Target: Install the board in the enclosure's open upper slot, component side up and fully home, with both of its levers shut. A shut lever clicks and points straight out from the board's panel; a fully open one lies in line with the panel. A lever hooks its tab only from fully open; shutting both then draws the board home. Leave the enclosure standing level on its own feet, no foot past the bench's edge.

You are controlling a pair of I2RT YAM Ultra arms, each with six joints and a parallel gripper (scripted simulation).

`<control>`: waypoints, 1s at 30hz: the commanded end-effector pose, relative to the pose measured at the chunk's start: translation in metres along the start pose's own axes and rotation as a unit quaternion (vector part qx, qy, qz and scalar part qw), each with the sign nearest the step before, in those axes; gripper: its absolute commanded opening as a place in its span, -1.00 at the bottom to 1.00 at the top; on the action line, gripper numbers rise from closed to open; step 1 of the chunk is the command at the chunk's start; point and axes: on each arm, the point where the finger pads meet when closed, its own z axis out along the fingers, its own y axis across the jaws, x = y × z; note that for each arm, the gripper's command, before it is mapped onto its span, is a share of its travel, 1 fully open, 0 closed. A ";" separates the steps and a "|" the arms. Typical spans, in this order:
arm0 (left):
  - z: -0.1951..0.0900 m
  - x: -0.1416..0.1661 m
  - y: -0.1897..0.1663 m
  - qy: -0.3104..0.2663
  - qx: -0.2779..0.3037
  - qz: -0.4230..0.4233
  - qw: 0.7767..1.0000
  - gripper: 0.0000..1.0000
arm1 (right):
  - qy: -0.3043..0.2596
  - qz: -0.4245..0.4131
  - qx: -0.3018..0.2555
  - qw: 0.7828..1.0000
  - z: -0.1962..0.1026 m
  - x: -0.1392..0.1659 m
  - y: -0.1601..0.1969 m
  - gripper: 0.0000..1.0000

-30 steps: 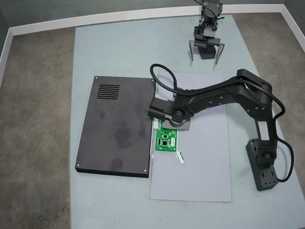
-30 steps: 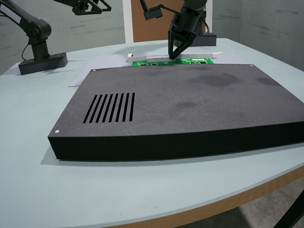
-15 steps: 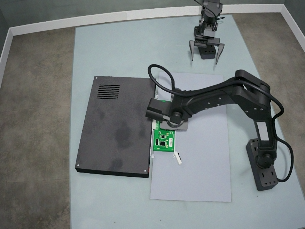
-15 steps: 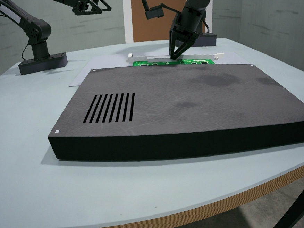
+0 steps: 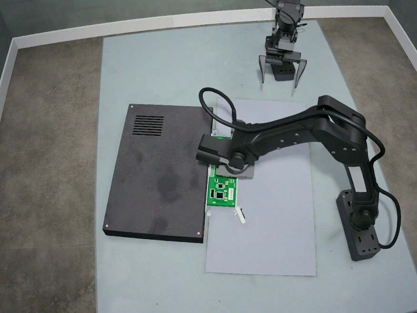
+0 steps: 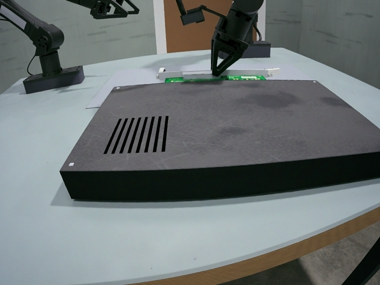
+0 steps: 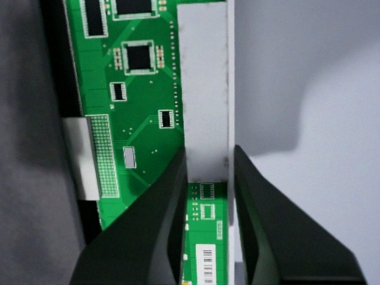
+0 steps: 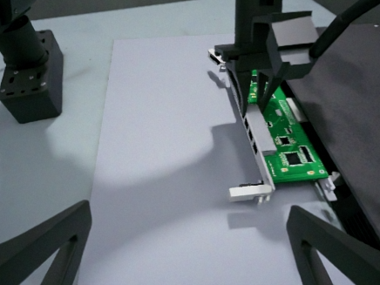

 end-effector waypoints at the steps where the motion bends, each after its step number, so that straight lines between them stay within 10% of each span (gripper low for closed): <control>1: -0.011 -0.007 0.018 -0.017 -0.020 0.007 1.000 -0.63 | 0.003 0.002 -0.006 1.000 -0.003 0.000 0.002 1.00; 30: -0.010 -0.006 0.024 -0.015 -0.002 0.000 1.000 -0.63 | 0.003 0.002 -0.006 1.000 -0.003 0.000 0.002 1.00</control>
